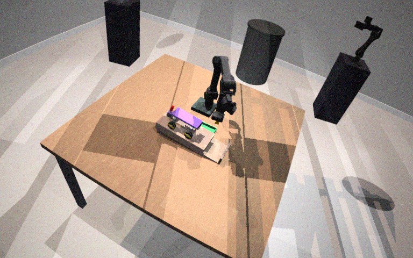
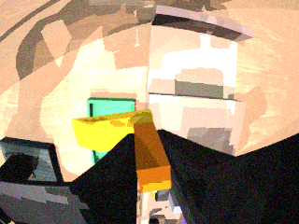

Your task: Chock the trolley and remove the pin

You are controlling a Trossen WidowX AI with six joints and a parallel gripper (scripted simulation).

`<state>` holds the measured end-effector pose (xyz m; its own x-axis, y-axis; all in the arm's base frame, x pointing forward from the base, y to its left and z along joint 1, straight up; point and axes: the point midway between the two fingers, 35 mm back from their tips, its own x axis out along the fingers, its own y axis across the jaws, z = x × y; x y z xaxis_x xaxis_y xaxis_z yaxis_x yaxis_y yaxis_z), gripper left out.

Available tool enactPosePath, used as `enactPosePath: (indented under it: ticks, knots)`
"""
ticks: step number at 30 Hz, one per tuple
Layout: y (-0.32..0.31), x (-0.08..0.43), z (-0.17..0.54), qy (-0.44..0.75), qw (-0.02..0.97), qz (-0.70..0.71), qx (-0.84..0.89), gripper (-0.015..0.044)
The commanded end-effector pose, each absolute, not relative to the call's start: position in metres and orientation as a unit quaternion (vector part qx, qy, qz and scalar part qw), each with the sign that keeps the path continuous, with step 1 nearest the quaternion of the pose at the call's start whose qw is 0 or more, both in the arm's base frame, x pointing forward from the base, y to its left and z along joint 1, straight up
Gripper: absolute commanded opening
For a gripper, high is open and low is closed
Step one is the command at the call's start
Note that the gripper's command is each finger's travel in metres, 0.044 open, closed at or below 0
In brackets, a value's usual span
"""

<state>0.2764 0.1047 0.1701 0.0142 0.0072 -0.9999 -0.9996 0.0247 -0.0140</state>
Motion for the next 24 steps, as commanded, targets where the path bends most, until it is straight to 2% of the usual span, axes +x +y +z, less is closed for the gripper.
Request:
enactPosePath:
  ticks: [1, 24]
  knots:
    - [0.1059, 0.2787, 0.1722, 0.473, 0.48, 0.517, -0.527, 0.0]
    - [0.1084, 0.2793, 0.1721, 0.248, 0.206, 0.662, -0.677, 0.0]
